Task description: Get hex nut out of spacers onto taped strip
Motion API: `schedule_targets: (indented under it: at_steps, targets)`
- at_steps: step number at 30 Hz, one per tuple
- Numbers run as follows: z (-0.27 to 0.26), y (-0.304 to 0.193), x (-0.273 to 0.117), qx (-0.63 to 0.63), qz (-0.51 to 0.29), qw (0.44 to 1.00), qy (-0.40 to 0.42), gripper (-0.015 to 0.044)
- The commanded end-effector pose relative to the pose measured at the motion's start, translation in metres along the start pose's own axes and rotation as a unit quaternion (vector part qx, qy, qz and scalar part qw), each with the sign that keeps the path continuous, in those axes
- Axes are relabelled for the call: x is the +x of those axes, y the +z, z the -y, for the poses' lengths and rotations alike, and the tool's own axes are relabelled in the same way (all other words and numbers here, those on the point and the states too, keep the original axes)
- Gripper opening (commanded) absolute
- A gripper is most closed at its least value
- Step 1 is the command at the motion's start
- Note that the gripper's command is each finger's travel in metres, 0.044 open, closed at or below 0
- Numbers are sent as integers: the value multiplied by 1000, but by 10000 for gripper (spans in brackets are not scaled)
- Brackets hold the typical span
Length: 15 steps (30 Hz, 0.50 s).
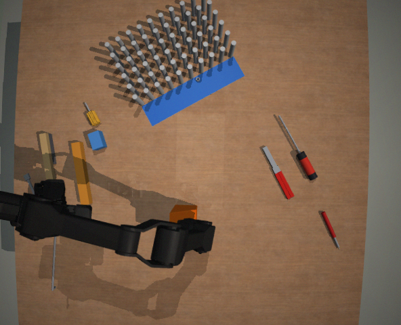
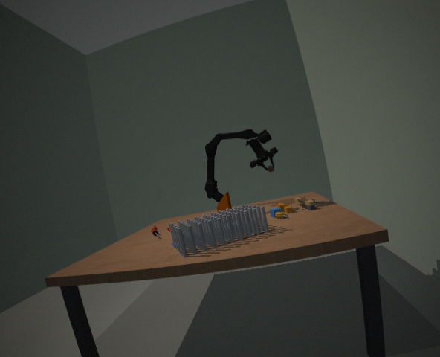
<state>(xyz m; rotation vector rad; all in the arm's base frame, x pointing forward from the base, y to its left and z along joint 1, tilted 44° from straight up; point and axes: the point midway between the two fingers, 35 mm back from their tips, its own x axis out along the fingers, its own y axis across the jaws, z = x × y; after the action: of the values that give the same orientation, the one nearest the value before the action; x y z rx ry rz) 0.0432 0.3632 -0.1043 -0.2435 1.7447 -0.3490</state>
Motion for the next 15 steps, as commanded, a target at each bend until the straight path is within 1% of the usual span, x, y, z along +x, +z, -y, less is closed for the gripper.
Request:
schedule_targets:
  at_steps: [1, 15]
  targets:
    - [-8, -34, 24, -66, -25, 997, -24, 0]
    - [-4, -121, 97, -227, -93, 965, -95, 0]
